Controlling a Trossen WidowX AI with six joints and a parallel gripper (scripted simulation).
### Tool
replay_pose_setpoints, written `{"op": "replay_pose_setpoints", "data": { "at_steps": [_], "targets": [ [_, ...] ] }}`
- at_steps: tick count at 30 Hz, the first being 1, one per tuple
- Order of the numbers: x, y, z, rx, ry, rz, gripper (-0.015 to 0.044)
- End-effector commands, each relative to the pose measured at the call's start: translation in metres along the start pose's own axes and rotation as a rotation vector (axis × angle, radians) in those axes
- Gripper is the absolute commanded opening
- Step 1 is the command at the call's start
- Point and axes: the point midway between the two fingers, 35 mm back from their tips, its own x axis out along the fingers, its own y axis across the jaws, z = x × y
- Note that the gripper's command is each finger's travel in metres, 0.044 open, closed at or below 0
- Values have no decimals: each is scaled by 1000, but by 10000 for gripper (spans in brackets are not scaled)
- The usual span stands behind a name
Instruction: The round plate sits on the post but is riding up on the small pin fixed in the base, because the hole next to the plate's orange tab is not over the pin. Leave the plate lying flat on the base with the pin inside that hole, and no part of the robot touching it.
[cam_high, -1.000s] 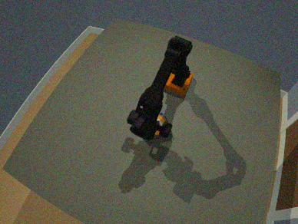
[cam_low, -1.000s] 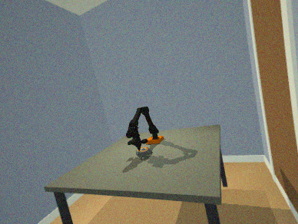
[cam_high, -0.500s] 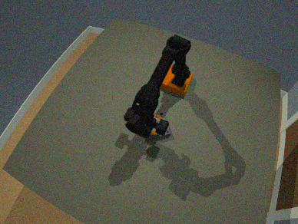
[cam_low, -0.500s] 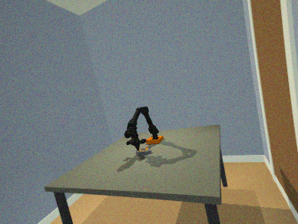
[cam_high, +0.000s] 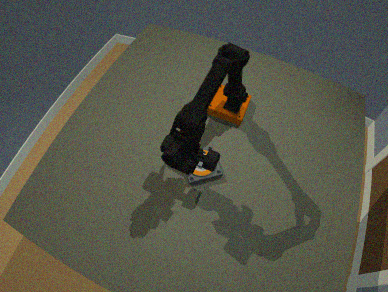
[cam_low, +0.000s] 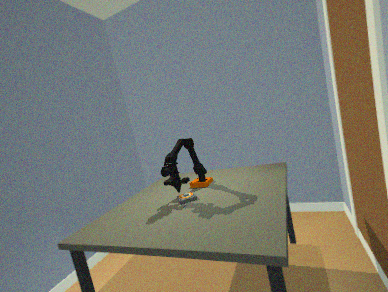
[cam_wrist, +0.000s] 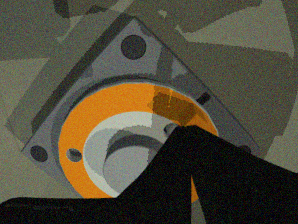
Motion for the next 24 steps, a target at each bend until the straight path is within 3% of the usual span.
{"op": "replay_pose_setpoints", "data": {
  "at_steps": [1, 24],
  "targets": [
    [-17, 0, -1, -4, -17, -8, 0],
    [-9, 0, 0, 0, -11, -2, 0]
  ]
}}
